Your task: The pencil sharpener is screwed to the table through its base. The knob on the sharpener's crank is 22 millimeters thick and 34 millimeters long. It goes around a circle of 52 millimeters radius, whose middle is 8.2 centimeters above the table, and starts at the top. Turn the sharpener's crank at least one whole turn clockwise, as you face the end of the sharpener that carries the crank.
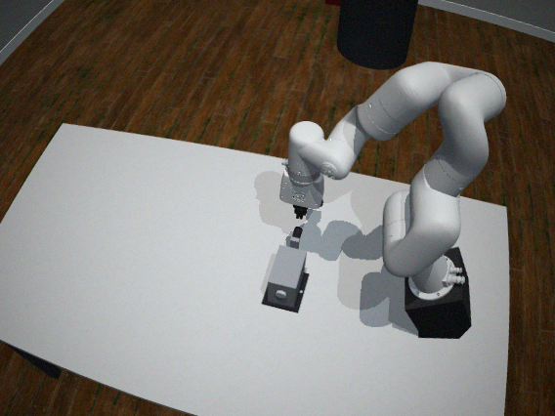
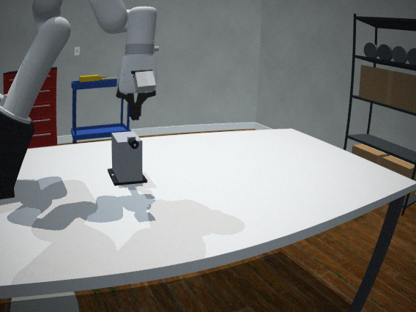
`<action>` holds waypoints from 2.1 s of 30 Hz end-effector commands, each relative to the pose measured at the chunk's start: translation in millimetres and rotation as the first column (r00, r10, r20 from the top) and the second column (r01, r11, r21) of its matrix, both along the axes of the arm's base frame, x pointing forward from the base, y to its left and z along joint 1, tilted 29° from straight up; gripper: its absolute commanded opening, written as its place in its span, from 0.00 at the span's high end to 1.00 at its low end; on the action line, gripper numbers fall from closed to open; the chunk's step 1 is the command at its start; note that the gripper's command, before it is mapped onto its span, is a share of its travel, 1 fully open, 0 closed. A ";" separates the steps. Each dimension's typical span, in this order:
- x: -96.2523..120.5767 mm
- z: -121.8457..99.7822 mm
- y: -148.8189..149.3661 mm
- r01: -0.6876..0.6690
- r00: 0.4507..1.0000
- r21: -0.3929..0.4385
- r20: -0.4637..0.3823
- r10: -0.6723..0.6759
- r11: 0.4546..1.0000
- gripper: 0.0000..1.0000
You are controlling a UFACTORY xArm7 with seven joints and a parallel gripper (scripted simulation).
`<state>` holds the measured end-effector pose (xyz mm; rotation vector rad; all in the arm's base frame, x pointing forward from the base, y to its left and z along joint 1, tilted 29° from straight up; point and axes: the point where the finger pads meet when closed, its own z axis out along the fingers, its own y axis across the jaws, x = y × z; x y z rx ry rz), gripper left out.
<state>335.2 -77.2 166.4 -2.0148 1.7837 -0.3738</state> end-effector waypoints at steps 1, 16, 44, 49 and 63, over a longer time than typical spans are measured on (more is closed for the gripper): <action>0.7 1.1 -0.7 0.001 1.000 -0.001 0.003 -0.001 1.000 1.00; 0.7 1.1 -0.7 0.001 1.000 -0.001 0.003 -0.001 1.000 0.46; 0.7 1.1 -0.7 0.001 1.000 -0.001 0.003 -0.001 1.000 0.46; 0.7 1.1 -0.7 0.001 1.000 -0.001 0.003 -0.001 1.000 0.46; 2.8 -2.8 -0.1 0.001 1.000 0.000 0.003 -0.001 1.000 0.46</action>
